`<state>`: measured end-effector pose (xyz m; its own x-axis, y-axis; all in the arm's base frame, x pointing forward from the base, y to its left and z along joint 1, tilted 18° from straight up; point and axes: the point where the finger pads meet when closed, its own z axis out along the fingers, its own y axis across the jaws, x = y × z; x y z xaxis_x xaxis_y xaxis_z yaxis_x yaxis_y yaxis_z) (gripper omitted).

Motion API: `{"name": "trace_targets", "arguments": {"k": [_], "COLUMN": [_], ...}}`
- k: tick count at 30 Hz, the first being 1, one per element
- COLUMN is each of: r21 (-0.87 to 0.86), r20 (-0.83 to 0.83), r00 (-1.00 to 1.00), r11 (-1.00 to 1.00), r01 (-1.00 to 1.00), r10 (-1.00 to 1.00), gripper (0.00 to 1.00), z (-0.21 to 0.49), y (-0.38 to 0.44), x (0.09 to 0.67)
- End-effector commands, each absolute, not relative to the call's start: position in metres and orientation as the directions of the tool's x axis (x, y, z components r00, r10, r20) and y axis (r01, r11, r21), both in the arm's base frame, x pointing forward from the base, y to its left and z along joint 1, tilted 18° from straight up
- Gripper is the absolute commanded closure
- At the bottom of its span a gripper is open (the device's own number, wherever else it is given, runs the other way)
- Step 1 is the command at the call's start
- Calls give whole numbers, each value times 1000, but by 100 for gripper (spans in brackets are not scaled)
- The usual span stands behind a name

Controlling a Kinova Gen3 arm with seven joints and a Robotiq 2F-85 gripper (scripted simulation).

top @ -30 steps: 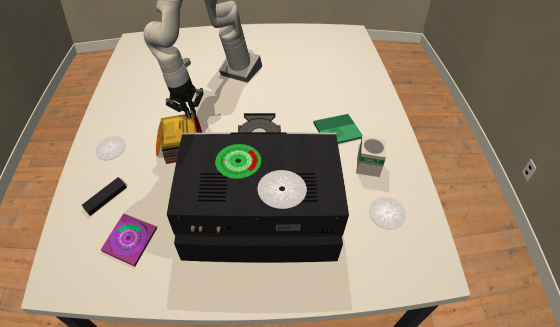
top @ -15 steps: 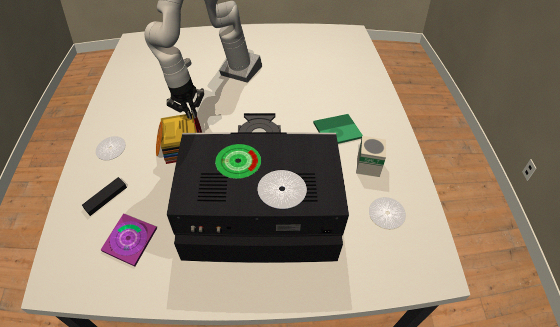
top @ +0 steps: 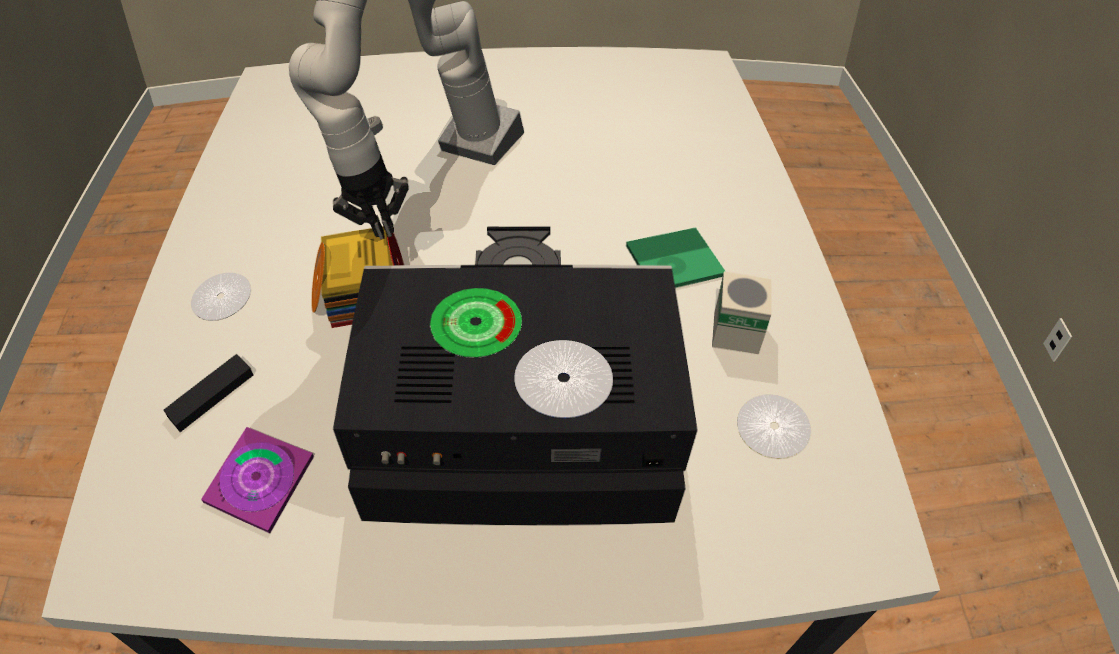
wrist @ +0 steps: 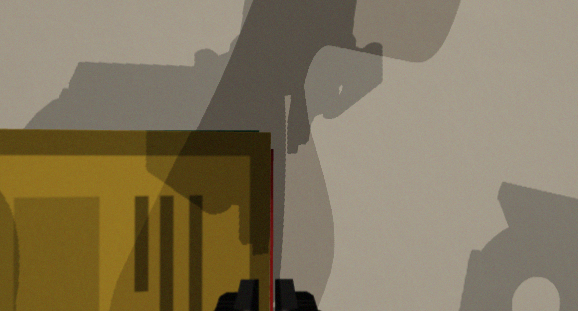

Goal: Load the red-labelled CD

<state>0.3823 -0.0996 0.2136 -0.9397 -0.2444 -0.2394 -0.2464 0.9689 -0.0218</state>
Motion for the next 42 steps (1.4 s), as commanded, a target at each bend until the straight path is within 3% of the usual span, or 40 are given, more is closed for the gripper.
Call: {"name": "trace_targets", "arguments": {"k": [1, 42], "r21": [-23, -22], "r20": [-244, -243], "r00": [-940, -940], "r11": [970, 970], "r01": [-240, -240], "r10": [-239, -239], "gripper": [84, 84], "z": [213, 207], "y": [-99, -97], "x": [385, 385]}}
